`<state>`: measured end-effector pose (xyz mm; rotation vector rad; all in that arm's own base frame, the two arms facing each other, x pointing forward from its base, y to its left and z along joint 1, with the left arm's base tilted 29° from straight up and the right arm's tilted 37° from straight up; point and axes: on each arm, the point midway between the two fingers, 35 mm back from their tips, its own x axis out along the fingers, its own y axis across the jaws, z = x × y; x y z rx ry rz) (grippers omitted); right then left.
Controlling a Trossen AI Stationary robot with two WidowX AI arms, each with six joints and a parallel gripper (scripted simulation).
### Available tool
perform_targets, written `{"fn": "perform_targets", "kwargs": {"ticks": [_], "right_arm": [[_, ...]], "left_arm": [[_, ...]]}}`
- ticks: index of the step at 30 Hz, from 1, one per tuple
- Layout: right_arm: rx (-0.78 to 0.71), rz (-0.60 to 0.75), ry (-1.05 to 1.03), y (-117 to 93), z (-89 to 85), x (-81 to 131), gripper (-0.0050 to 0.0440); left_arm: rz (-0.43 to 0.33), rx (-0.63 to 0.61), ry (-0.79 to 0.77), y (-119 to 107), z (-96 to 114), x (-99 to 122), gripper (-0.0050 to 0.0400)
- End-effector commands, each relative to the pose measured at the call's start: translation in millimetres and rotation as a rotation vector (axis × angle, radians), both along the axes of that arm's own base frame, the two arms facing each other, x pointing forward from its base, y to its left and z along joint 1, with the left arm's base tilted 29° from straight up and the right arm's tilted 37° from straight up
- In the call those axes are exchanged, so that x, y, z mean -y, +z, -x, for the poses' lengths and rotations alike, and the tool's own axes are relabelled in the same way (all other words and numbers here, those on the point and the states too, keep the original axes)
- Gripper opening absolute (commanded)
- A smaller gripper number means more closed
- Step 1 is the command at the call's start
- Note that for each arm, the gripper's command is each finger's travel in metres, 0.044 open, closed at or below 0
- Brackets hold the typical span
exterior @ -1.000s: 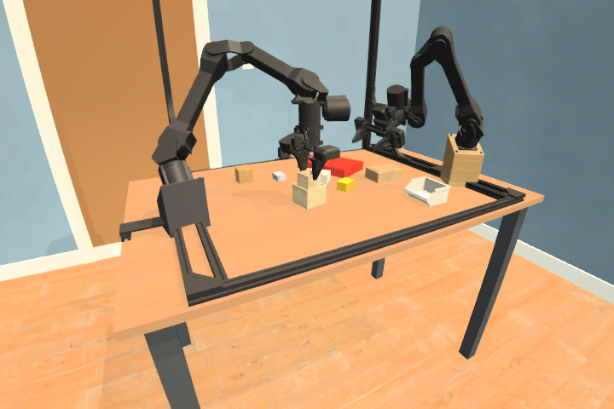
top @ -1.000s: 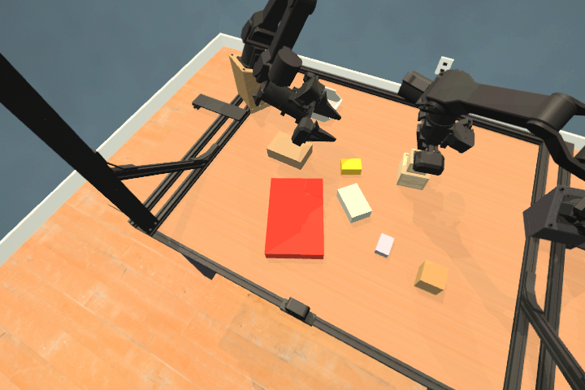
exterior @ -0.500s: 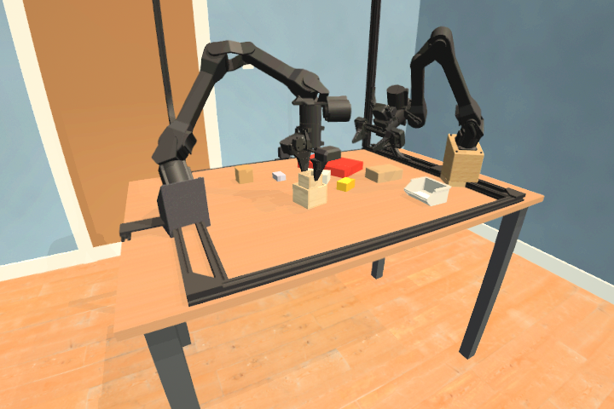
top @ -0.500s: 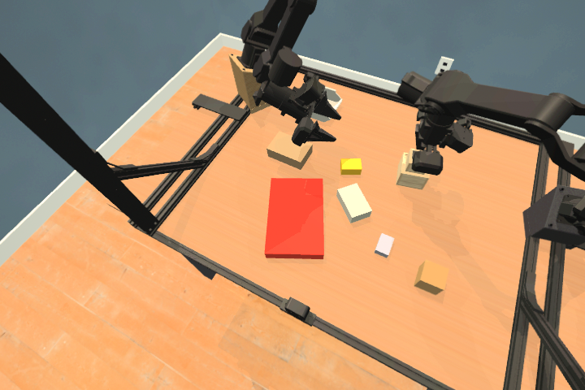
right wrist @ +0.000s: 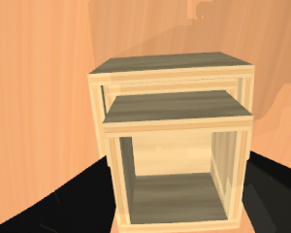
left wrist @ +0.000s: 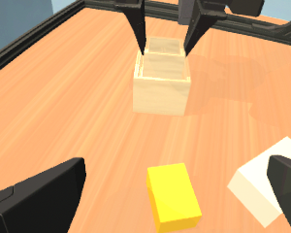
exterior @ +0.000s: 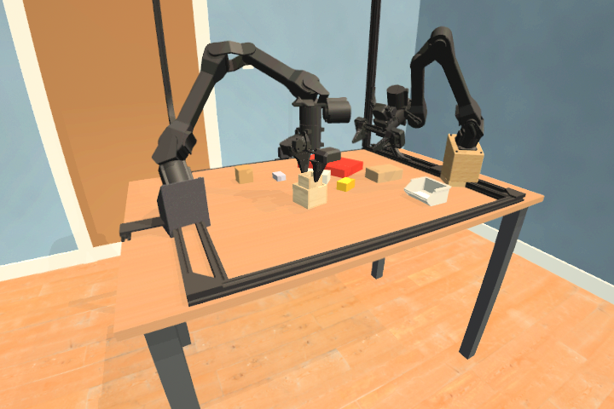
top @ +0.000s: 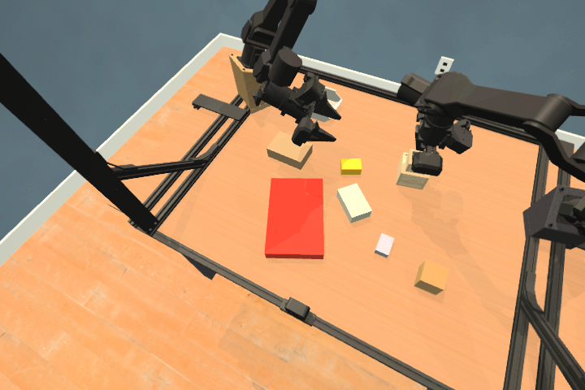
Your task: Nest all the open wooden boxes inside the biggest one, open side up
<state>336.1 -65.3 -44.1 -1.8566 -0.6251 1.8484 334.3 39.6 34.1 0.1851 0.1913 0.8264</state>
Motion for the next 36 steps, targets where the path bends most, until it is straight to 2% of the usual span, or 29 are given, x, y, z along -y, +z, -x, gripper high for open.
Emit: {"fn": "perform_targets", "kwargs": {"ticks": [1, 36], "right_arm": [[-0.005, -0.005, -0.004, -1.7, 1.5, -1.8, 0.0000], [-0.005, -0.005, -0.004, -7.7, 1.3, -6.4, 0.0000]], "left_arm": [[0.001, 0.002, 0.003, -0.1, 0.5, -0.3, 0.0400], [0.001, 0.002, 0.003, -0.1, 0.5, -0.3, 0.0400]]}}
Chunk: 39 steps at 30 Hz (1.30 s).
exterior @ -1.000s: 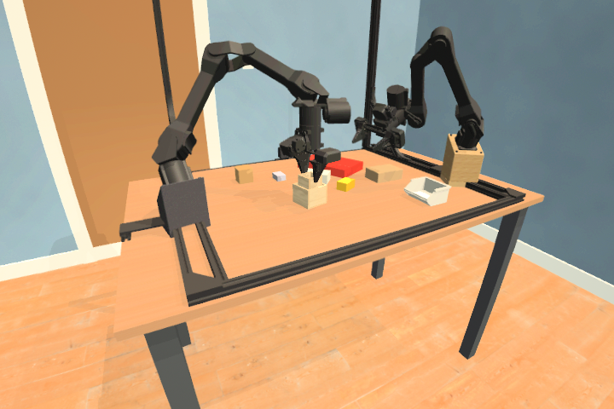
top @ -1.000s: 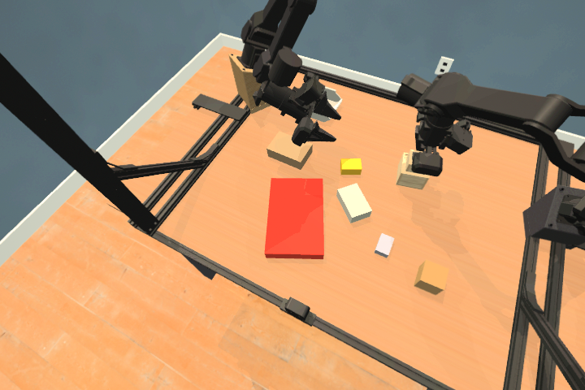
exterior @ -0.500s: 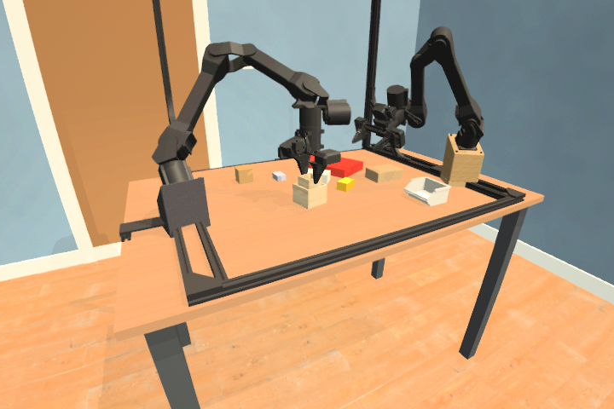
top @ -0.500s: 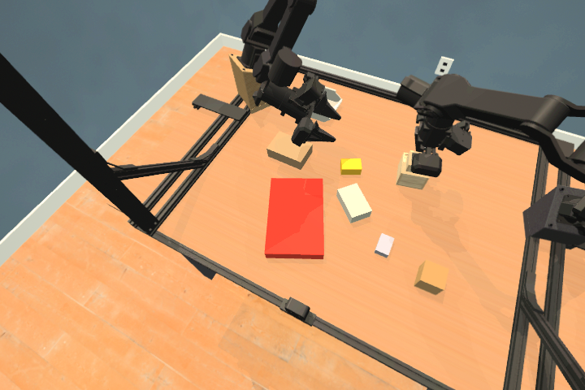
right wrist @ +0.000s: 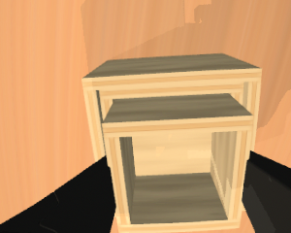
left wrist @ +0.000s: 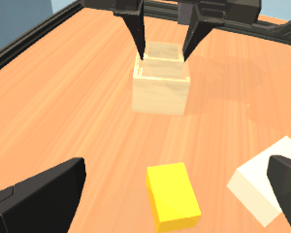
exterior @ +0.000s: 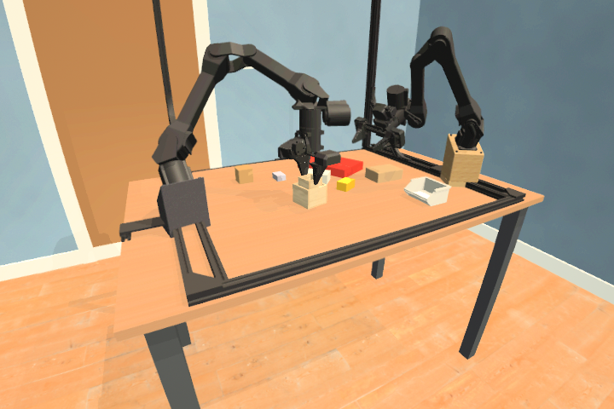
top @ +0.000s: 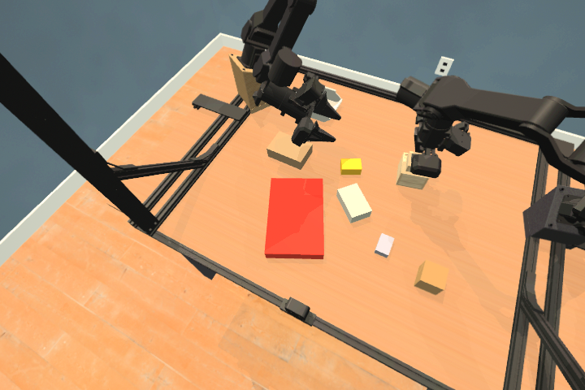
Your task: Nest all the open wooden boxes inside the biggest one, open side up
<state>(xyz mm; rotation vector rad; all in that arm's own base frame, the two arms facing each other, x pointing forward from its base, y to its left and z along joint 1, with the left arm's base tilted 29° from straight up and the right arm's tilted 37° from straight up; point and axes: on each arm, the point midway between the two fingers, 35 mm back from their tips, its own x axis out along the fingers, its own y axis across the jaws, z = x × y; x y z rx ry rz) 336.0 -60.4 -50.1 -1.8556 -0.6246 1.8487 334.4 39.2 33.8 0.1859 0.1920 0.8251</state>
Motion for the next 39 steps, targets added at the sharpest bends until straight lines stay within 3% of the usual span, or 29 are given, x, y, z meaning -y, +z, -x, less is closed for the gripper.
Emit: {"fn": "perform_targets", "kwargs": {"ticks": [1, 30, 35, 37, 39], "right_arm": [[-0.005, -0.005, -0.003, -1.8, 1.3, -1.6, 0.0000], [-0.005, -0.005, -0.003, -2.9, 0.0, -1.9, 0.0000], [-0.004, -0.003, -0.001, -2.3, 1.0, -1.4, 0.0120], [-0.004, -0.003, -0.001, -2.3, 1.0, -1.4, 0.0120], [-0.004, -0.003, -0.001, -2.3, 1.0, -1.4, 0.0168]], "left_arm": [[0.001, 0.003, 0.005, 0.3, 0.5, -0.7, 0.0400], [0.001, 0.003, 0.005, 0.3, 0.5, -0.7, 0.0400], [0.001, 0.003, 0.005, 0.3, 0.5, -0.7, 0.0400], [0.001, 0.003, 0.005, 0.3, 0.5, -0.7, 0.0400], [0.001, 0.003, 0.005, 0.3, 0.5, -0.7, 0.0400]]}}
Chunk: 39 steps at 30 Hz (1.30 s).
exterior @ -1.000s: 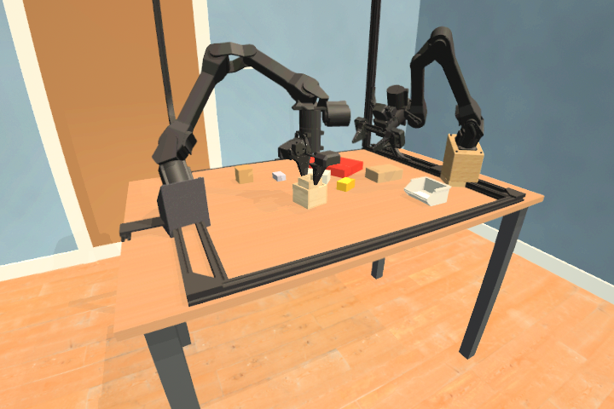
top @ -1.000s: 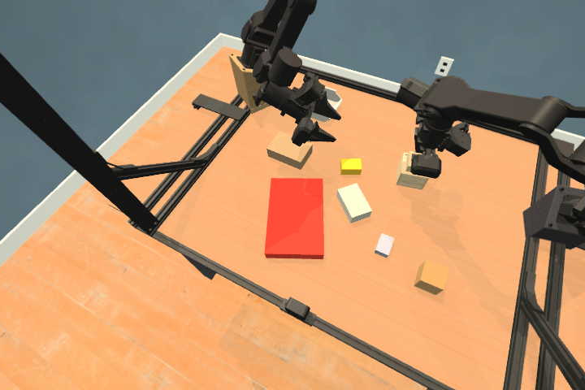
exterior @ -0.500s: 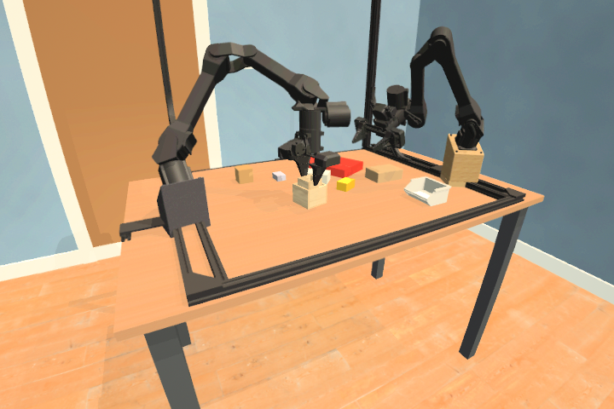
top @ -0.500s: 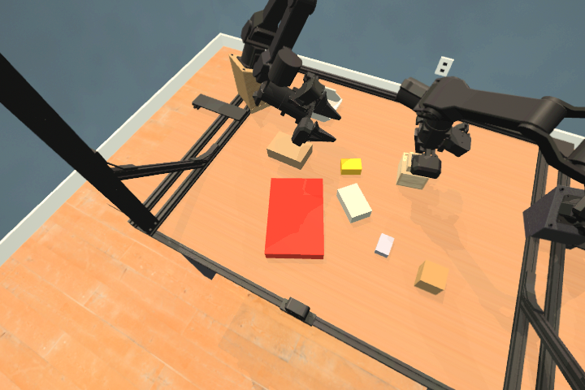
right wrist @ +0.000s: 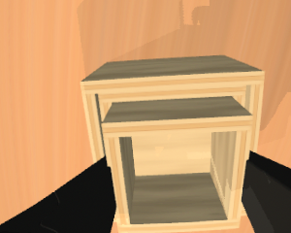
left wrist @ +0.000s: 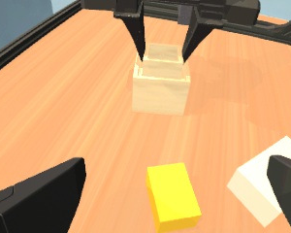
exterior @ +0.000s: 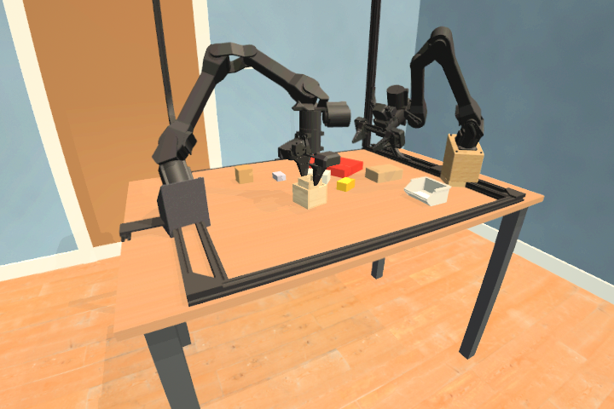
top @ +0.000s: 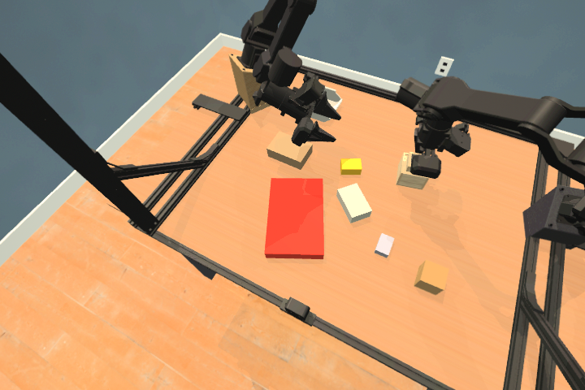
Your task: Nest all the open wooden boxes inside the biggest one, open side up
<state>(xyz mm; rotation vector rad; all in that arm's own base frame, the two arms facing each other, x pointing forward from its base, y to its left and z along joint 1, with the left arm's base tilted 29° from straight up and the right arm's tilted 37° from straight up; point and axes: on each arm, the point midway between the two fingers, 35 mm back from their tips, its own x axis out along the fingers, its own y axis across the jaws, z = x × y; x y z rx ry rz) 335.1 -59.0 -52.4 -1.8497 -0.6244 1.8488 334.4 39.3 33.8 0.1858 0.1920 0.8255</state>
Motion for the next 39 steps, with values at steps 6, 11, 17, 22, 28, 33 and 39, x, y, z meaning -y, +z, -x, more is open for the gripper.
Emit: {"fn": "perform_targets", "kwargs": {"ticks": [6, 11, 17, 22, 28, 33, 39], "right_arm": [[-0.001, 0.000, 0.000, 0, 0.1, 0, 0.0312], [-0.001, 0.000, 0.000, 0, 0.1, 0, 0.0400], [-0.001, 0.000, 0.000, 0, 0.1, 0, 0.0400], [-0.001, 0.000, 0.000, 0, 0.1, 0, 0.0400], [0.142, 0.000, 0.188, 3, -0.2, 3, 0.0400], [0.265, 0.000, 0.351, 6, -0.5, 5, 0.0400], [0.456, 0.000, 0.602, 11, -0.9, 9, 0.0400]], "left_arm": [[0.001, 0.003, 0.004, 0, 1, -1, 0.0400], [0.001, 0.003, 0.004, 0, 1, -1, 0.0400], [0.001, 0.003, 0.004, 0, 1, -1, 0.0400], [0.001, 0.003, 0.004, 0, 1, -1, 0.0400], [0.001, 0.003, 0.004, 0, 1, -1, 0.0400], [0.001, 0.003, 0.004, 0, 1, -1, 0.0400], [0.001, 0.003, 0.004, 0, 1, -1, 0.0400]]}}
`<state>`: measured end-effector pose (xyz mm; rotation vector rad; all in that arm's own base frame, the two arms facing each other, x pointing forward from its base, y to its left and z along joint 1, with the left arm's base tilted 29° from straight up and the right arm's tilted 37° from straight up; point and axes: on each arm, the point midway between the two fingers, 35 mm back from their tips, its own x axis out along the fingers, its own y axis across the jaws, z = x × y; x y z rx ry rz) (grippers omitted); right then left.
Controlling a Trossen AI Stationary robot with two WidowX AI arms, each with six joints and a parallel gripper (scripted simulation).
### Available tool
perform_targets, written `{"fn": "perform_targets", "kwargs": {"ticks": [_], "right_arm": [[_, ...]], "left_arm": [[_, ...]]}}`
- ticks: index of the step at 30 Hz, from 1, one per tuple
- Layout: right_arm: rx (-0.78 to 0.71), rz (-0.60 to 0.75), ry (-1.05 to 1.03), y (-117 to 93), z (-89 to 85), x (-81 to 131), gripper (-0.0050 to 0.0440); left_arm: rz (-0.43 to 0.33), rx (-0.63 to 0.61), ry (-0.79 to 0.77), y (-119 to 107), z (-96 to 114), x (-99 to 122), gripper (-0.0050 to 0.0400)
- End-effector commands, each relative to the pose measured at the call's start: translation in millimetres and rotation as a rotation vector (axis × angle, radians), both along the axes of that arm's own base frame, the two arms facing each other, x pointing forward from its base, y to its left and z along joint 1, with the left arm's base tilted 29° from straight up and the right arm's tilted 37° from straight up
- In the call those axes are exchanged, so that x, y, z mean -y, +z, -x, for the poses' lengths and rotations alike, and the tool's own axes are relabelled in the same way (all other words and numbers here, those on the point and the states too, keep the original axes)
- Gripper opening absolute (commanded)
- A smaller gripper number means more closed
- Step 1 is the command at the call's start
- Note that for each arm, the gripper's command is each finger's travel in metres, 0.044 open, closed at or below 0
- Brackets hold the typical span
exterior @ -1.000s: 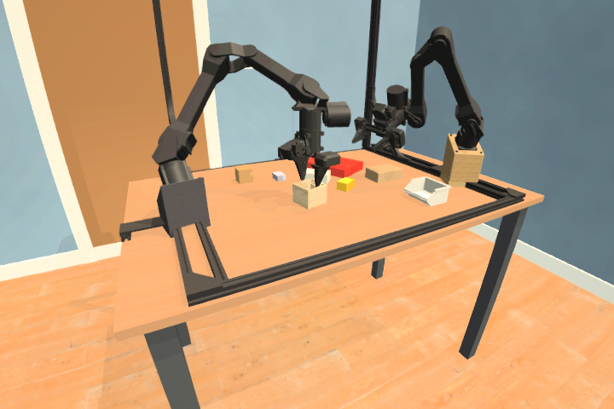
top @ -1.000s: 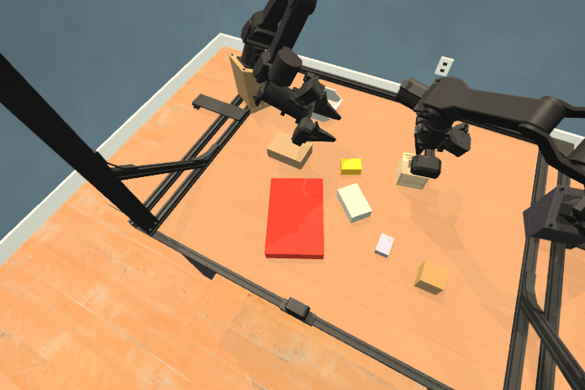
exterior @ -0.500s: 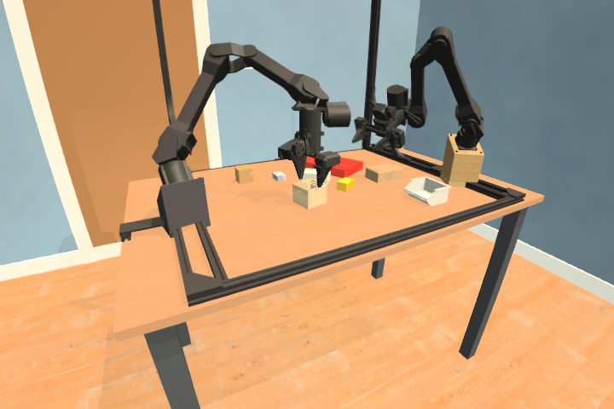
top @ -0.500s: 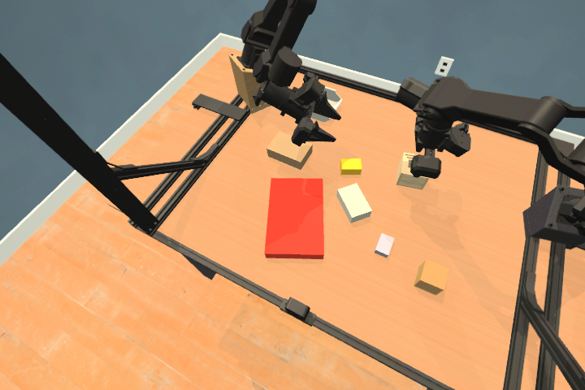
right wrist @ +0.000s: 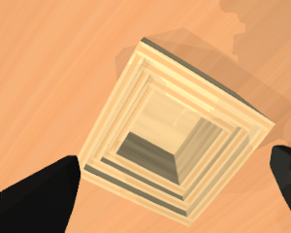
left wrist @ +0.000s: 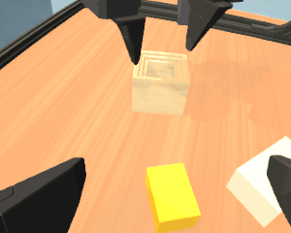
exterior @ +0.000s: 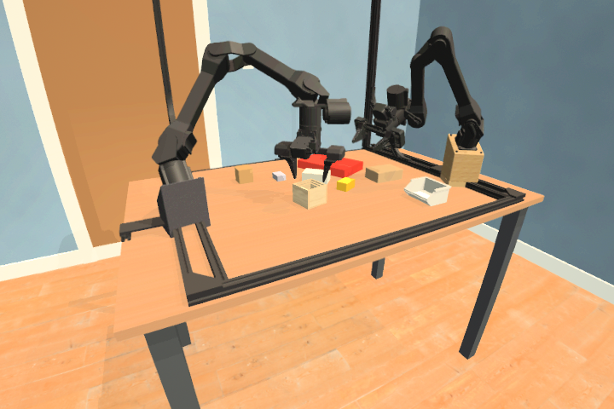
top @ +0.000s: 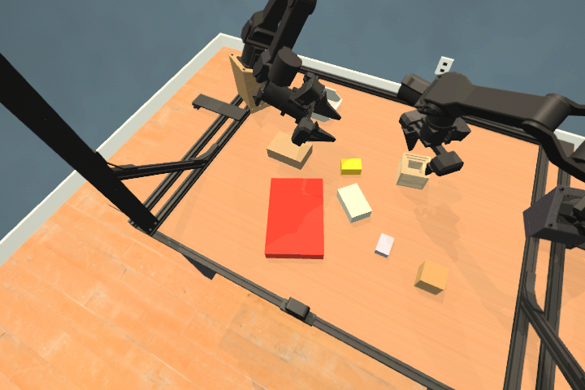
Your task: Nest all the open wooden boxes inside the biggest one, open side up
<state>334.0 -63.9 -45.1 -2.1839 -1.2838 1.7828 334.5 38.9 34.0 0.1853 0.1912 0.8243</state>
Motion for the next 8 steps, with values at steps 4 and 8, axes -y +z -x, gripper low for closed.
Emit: {"fn": "perform_targets", "kwargs": {"ticks": [4, 8], "right_arm": [[0.225, 0.005, 0.287, 6.6, -2.2, 6.2, 0.0400], [0.345, 0.005, 0.444, 9.4, -2.3, 8.4, 0.0400]], "left_arm": [[0.001, 0.002, 0.006, 0.0, 0.6, -1.0, 0.0400], [0.001, 0.002, 0.006, 0.0, 0.6, -1.0, 0.0400]]}}
